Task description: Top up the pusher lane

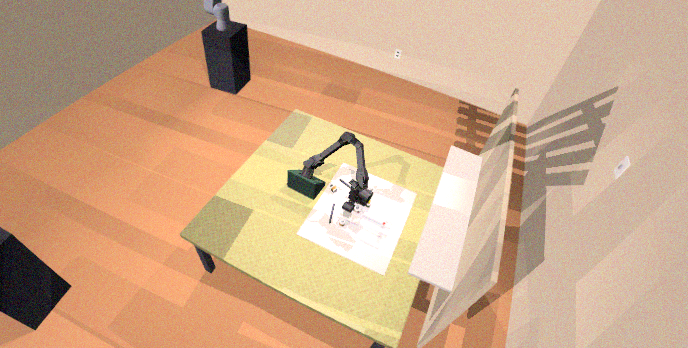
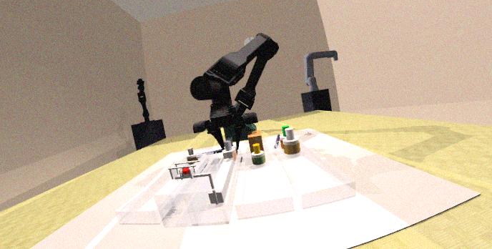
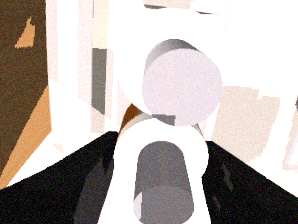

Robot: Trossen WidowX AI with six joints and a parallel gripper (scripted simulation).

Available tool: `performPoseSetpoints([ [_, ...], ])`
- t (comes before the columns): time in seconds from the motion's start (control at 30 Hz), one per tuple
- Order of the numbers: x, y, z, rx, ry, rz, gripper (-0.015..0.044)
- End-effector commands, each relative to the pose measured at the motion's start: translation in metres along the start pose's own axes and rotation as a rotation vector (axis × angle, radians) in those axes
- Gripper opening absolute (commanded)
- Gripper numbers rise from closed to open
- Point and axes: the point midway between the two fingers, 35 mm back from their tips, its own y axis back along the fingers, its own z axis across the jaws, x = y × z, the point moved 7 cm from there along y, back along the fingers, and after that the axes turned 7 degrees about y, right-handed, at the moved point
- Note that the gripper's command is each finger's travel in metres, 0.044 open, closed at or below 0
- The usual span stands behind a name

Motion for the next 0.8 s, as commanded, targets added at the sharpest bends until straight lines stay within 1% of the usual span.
performPoseSetpoints([
  [0.0, 0.0009, 0.0001, -0.0001, -0.003, 0.005, -0.001, 0.0],
  [0.23, 0.0009, 0.0001, -0.0001, -0.003, 0.005, -0.001, 0.0],
  [0.57, 0.0003, -0.0001, -0.0003, -0.003, 0.005, -0.001, 0.0263],
  [0.6, 0.0003, -0.0001, -0.0003, -0.003, 0.005, -0.001, 0.0276],
  [0.77, 0.0002, 0.0046, -0.0005, -0.002, 0.005, -0.001, 0.0276],
])
